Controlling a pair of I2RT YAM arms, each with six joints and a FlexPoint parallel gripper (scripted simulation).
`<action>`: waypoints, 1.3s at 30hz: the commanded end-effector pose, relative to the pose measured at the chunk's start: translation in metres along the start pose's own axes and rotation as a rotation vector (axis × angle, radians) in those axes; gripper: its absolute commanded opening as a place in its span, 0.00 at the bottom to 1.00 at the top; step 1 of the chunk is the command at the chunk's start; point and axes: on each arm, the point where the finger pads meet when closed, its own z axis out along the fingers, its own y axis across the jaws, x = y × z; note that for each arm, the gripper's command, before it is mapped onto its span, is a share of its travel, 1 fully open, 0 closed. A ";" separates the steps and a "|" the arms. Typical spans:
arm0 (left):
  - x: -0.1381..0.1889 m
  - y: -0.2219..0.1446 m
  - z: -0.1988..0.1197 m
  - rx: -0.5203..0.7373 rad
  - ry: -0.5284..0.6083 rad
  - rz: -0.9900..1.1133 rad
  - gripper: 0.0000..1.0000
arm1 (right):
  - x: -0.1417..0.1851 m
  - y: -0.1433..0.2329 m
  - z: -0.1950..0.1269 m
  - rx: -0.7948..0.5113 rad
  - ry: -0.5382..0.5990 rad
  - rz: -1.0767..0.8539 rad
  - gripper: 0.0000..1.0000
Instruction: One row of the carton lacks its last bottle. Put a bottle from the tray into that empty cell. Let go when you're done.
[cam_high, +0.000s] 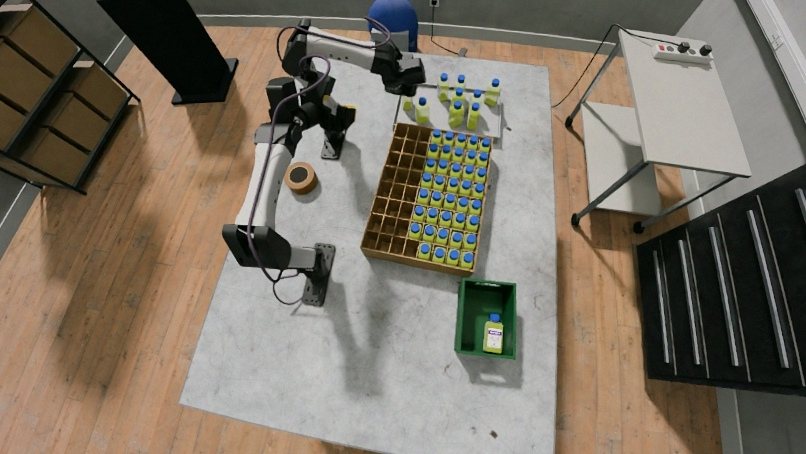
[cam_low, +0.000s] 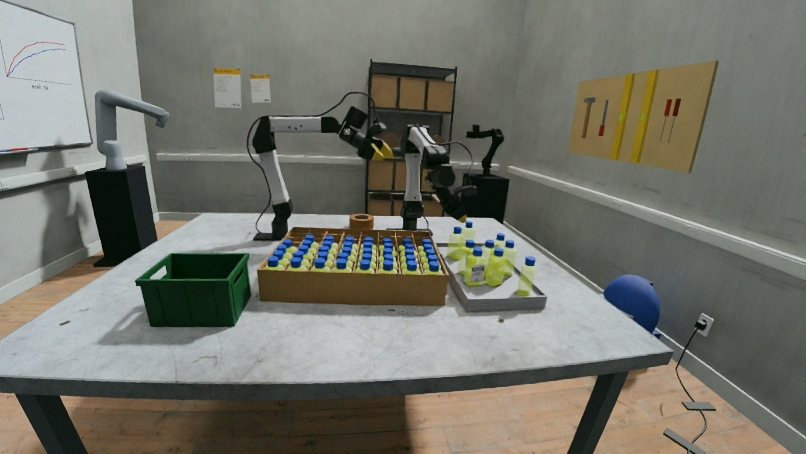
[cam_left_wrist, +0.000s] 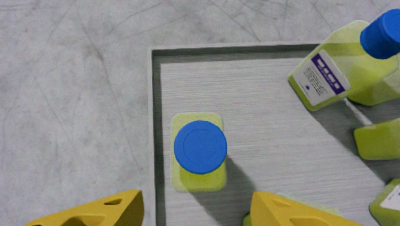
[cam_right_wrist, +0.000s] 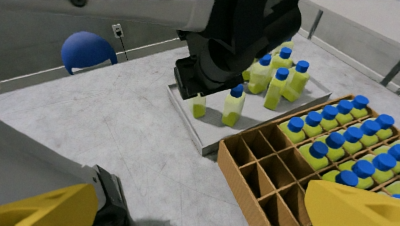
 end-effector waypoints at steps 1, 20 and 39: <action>-0.012 0.000 -0.006 -0.059 -0.079 -0.028 0.51 | -0.027 -0.006 -0.015 -0.008 -0.068 0.052 1.00; -0.017 -0.009 0.033 -0.048 -0.075 -0.016 0.51 | -0.027 -0.006 -0.015 -0.008 -0.067 0.050 1.00; -0.022 -0.006 0.022 -0.039 -0.077 -0.025 0.15 | -0.027 -0.006 -0.015 -0.008 -0.067 0.050 1.00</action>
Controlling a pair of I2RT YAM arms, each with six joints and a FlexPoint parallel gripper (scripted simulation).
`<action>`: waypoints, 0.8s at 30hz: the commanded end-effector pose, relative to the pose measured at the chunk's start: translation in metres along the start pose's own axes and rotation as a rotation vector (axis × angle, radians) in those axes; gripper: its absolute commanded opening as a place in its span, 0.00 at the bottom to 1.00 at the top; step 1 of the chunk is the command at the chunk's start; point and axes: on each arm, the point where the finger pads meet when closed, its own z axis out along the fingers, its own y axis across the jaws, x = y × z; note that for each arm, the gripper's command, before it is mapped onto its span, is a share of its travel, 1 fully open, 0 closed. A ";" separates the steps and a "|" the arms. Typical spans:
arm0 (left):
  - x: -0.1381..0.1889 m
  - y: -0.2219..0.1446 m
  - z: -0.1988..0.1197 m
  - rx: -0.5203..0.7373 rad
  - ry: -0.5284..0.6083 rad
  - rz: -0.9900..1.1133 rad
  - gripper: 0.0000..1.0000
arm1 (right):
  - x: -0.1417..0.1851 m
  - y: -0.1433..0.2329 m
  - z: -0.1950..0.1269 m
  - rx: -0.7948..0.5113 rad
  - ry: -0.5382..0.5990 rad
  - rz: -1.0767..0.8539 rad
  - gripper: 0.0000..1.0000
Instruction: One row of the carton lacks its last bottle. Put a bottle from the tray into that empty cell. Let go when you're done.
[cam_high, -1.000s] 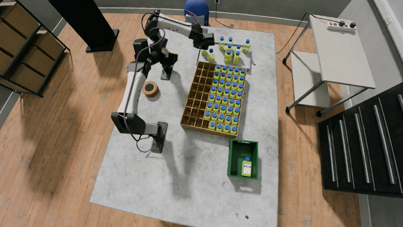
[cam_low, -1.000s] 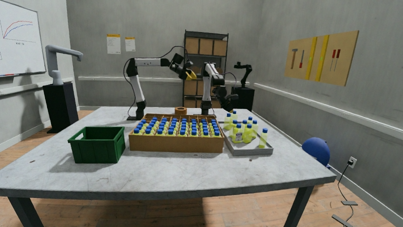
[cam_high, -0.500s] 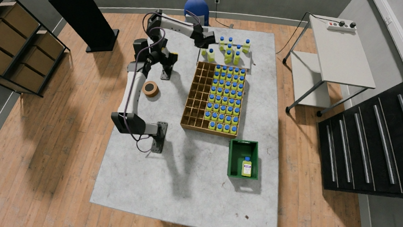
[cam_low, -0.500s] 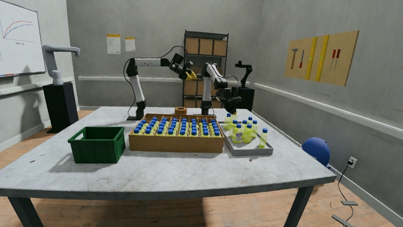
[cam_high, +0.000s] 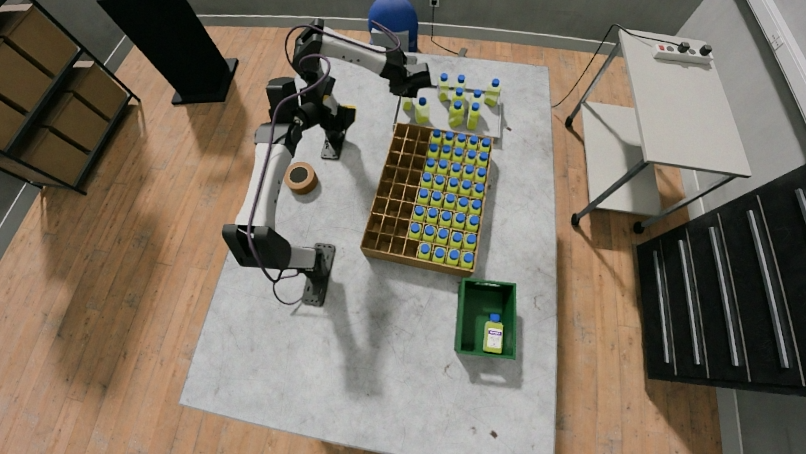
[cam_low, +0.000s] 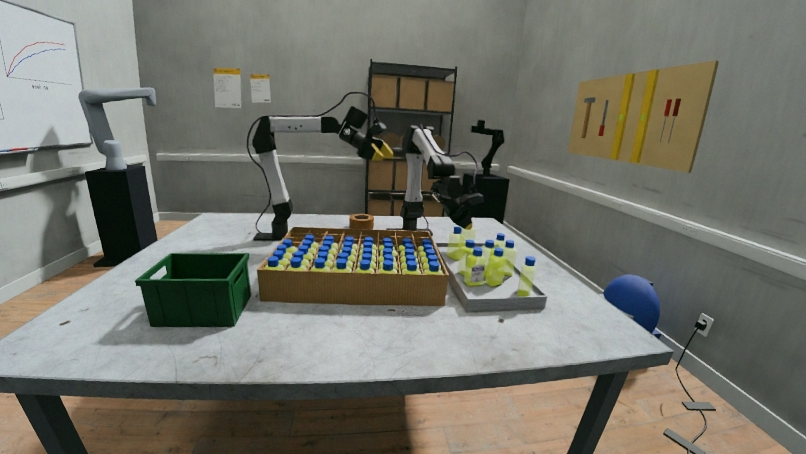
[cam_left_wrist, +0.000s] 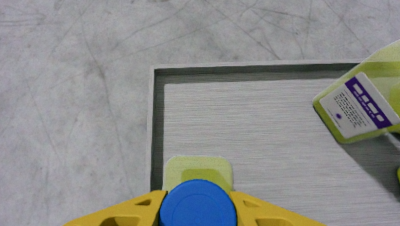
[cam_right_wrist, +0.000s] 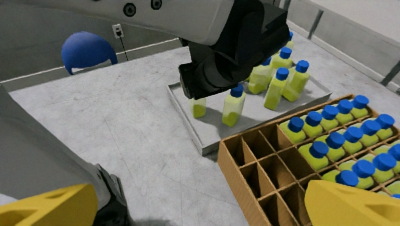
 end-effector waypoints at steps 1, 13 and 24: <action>-0.021 -0.002 -0.018 0.029 -0.019 -0.029 0.15 | -0.027 -0.006 -0.015 -0.008 -0.067 0.049 1.00; -0.080 -0.001 -0.084 0.009 -0.012 -0.018 0.15 | -0.027 -0.006 -0.015 -0.008 -0.067 0.049 1.00; -0.073 -0.025 -0.125 0.186 0.092 0.228 0.15 | -0.011 -0.023 -0.030 -0.024 0.000 -0.004 1.00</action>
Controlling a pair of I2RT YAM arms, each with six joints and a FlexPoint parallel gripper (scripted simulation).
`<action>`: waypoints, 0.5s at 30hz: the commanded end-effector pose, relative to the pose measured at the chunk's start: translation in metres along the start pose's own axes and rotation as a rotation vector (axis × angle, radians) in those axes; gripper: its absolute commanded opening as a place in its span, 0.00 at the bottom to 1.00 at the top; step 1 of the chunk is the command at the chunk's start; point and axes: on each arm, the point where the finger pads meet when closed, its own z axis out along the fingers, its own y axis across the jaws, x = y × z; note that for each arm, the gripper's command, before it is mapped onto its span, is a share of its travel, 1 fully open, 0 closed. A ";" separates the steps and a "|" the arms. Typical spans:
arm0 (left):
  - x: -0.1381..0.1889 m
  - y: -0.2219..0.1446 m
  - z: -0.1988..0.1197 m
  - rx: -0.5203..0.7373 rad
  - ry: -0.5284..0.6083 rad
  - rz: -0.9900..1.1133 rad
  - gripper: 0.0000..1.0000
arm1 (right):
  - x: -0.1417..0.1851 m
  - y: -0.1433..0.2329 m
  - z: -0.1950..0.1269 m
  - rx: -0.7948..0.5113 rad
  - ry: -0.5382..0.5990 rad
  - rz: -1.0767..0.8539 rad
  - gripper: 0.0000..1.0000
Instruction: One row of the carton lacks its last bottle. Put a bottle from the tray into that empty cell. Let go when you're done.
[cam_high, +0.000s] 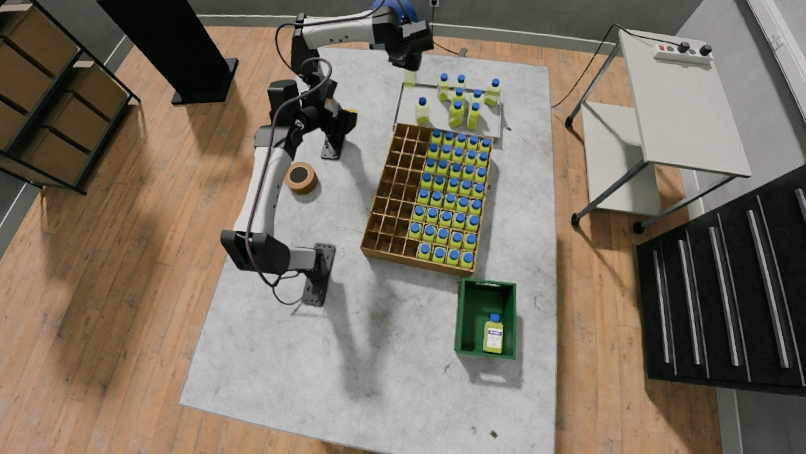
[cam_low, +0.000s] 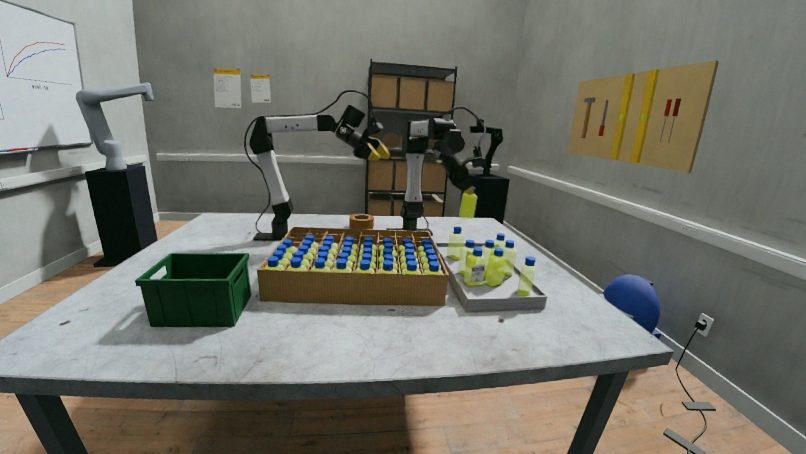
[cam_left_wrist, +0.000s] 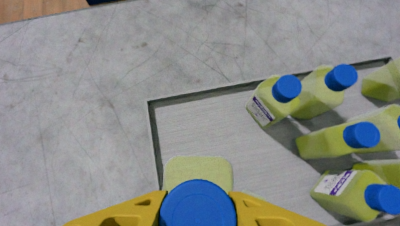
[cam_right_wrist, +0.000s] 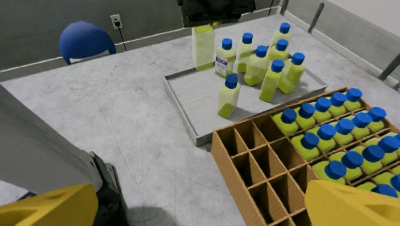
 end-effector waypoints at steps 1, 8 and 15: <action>0.007 -0.018 -0.024 0.121 0.061 0.167 0.15 | -0.015 -0.016 -0.026 -0.019 -0.032 0.008 1.00; 0.032 -0.053 -0.065 0.402 0.108 0.513 0.15 | -0.016 -0.043 -0.056 -0.013 -0.043 0.019 1.00; 0.051 -0.071 -0.094 0.599 0.106 0.777 0.15 | -0.014 -0.059 -0.076 -0.012 -0.046 0.023 1.00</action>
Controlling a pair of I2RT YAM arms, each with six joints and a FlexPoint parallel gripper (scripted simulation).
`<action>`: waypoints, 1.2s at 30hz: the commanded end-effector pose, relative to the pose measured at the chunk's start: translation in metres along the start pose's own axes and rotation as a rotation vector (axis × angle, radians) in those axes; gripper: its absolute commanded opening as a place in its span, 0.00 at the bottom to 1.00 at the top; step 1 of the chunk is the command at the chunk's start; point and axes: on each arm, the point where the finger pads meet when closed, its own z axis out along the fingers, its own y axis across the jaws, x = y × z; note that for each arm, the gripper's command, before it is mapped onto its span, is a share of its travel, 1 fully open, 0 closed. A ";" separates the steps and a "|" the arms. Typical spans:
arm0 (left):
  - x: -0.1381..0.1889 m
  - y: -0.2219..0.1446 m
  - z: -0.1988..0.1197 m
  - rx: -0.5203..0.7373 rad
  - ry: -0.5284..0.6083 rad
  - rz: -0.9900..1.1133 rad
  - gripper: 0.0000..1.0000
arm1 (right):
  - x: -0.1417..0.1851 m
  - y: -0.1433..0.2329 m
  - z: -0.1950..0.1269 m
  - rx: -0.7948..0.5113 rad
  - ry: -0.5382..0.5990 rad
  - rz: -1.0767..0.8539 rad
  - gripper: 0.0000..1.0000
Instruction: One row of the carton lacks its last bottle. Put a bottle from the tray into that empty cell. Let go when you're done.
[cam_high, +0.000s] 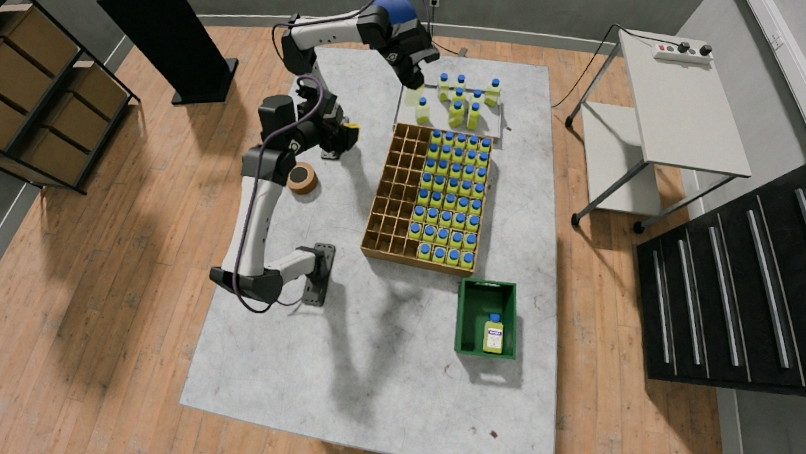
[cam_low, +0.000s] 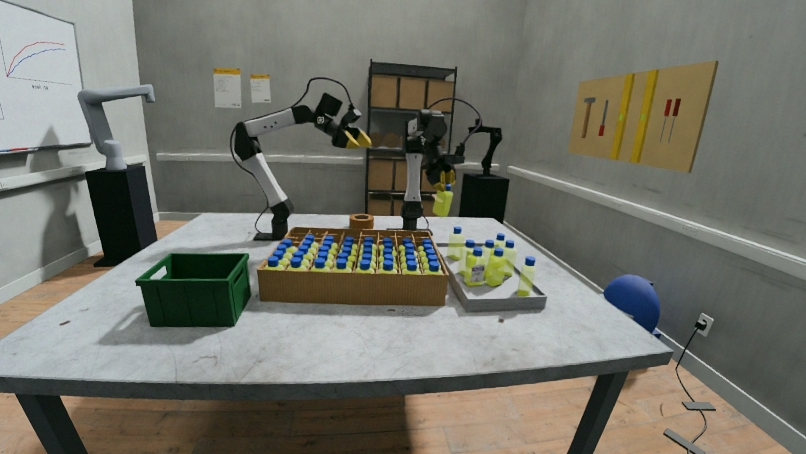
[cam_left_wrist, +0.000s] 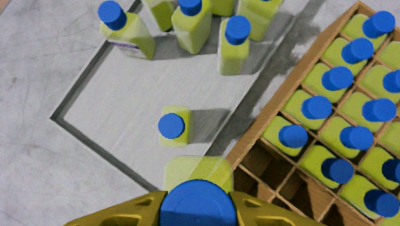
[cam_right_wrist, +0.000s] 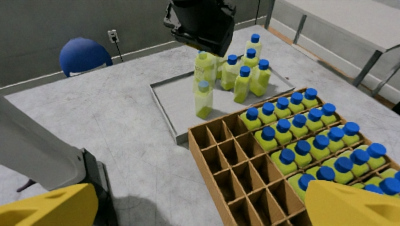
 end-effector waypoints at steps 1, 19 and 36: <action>-0.016 -0.020 -0.022 0.156 -0.059 0.140 0.15 | -0.003 -0.002 -0.010 -0.021 -0.003 -0.013 1.00; 0.035 -0.103 -0.043 0.583 -0.064 0.900 0.15 | 0.009 -0.034 -0.060 -0.020 -0.004 -0.010 1.00; 0.123 -0.154 -0.055 1.061 -0.101 1.548 0.15 | 0.035 -0.057 -0.116 -0.022 -0.007 -0.011 1.00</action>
